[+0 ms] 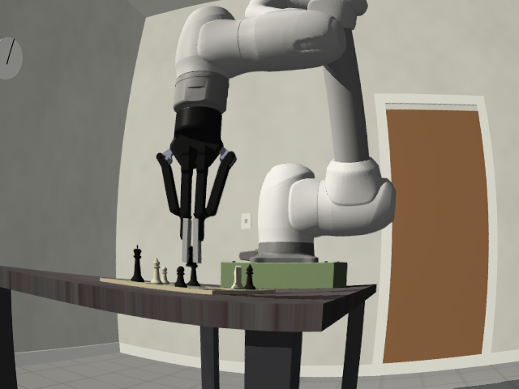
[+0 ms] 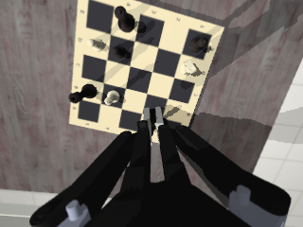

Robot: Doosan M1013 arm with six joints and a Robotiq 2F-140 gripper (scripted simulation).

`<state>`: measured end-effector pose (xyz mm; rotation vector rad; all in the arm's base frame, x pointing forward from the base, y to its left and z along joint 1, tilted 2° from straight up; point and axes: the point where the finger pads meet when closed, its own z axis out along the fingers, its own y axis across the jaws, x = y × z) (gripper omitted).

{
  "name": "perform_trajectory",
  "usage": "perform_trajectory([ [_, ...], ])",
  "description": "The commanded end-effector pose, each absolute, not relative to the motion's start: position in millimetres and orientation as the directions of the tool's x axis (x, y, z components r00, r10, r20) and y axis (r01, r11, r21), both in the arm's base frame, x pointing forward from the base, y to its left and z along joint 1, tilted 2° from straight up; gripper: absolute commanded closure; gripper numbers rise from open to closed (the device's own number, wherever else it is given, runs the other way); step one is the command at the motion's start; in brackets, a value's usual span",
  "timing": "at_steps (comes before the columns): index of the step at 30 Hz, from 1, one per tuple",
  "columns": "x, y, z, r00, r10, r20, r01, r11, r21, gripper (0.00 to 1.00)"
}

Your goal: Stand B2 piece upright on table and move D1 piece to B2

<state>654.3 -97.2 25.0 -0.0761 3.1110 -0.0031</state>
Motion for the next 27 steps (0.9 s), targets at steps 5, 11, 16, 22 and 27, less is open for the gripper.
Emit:
perform_trajectory([
  [5, 653, -97, 75, -0.998, -0.049, -0.029, -0.049, 0.999, -0.002, 1.00],
  [11, 652, -97, 90, -0.998, -0.049, -0.029, -0.049, 0.999, -0.002, 1.00],
  [16, 652, -97, 92, -0.998, -0.049, -0.029, -0.049, 0.999, -0.002, 1.00],
  [22, 660, -99, 92, -0.999, -0.032, -0.030, -0.032, 0.999, -0.002, 1.00],
  [27, 710, -113, 91, -0.996, 0.087, -0.030, 0.087, 0.996, 0.002, 1.00],
])
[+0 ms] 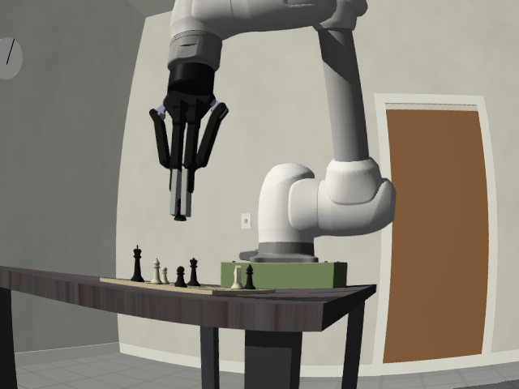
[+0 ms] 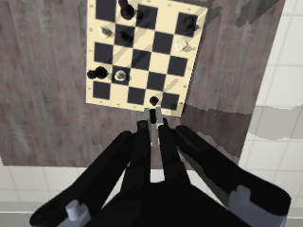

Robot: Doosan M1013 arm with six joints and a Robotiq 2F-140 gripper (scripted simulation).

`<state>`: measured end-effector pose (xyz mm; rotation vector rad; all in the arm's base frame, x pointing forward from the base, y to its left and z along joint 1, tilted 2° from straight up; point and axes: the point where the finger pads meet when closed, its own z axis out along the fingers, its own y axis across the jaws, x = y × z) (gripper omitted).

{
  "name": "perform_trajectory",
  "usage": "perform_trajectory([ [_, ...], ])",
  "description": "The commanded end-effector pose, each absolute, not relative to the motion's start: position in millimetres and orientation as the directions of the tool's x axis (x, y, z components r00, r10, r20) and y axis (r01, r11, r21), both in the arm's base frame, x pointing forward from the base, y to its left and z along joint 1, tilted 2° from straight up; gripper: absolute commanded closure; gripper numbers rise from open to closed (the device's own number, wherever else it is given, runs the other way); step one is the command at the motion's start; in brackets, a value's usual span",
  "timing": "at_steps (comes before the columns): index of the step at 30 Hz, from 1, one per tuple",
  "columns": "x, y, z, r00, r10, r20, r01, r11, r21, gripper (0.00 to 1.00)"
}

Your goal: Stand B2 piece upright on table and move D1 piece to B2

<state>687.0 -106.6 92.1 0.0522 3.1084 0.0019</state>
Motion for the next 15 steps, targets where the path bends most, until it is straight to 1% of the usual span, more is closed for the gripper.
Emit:
perform_trajectory([
  [1, 727, -117, 90, -0.991, 0.129, -0.029, 0.129, 0.992, 0.003, 1.00],
  [3, 745, -123, 89, -0.984, 0.174, -0.029, 0.173, 0.985, 0.004, 1.00],
  [15, 746, -123, 89, -0.984, 0.176, -0.029, 0.176, 0.984, 0.004, 1.00],
])
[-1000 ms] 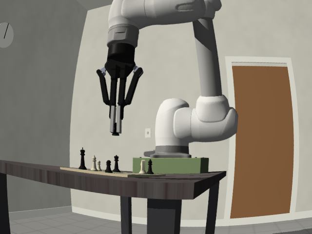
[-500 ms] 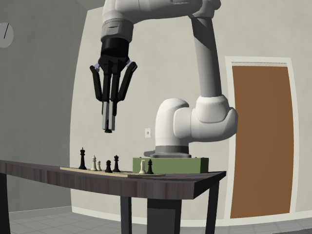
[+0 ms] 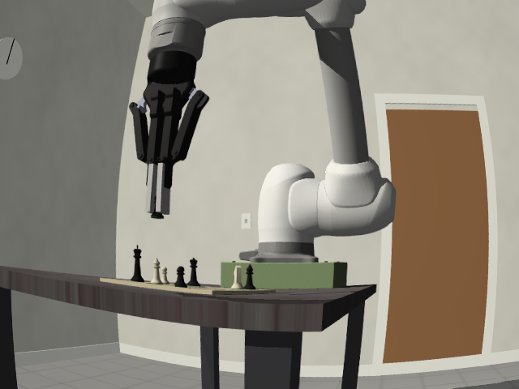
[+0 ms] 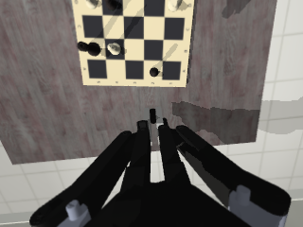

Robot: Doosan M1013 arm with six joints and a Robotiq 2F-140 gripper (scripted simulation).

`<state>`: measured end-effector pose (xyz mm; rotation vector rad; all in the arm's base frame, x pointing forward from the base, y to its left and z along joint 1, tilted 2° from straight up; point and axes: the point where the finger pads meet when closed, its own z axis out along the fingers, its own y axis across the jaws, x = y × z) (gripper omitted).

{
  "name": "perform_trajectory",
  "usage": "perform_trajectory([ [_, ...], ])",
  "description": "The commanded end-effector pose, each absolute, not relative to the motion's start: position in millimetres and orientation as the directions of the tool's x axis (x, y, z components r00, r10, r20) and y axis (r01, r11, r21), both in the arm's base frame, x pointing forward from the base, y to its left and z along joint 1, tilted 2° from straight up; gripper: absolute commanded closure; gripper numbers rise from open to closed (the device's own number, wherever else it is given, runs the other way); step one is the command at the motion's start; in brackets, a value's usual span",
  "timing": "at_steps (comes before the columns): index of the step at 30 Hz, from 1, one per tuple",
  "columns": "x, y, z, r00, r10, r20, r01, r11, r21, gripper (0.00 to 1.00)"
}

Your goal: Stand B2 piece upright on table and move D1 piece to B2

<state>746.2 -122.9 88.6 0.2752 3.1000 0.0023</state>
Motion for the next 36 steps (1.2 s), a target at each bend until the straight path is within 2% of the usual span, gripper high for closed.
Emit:
perform_trajectory([
  [1, 746, -123, 89, -0.984, 0.176, -0.029, 0.176, 0.984, 0.004, 1.00],
  [8, 746, -123, 81, -0.984, 0.176, -0.029, 0.176, 0.984, 0.004, 1.00],
  [28, 749, -123, 5, -0.984, 0.176, -0.029, 0.176, 0.984, 0.004, 1.00],
  [36, 749, -123, -6, -0.984, 0.176, -0.029, 0.176, 0.984, 0.004, 1.00],
])
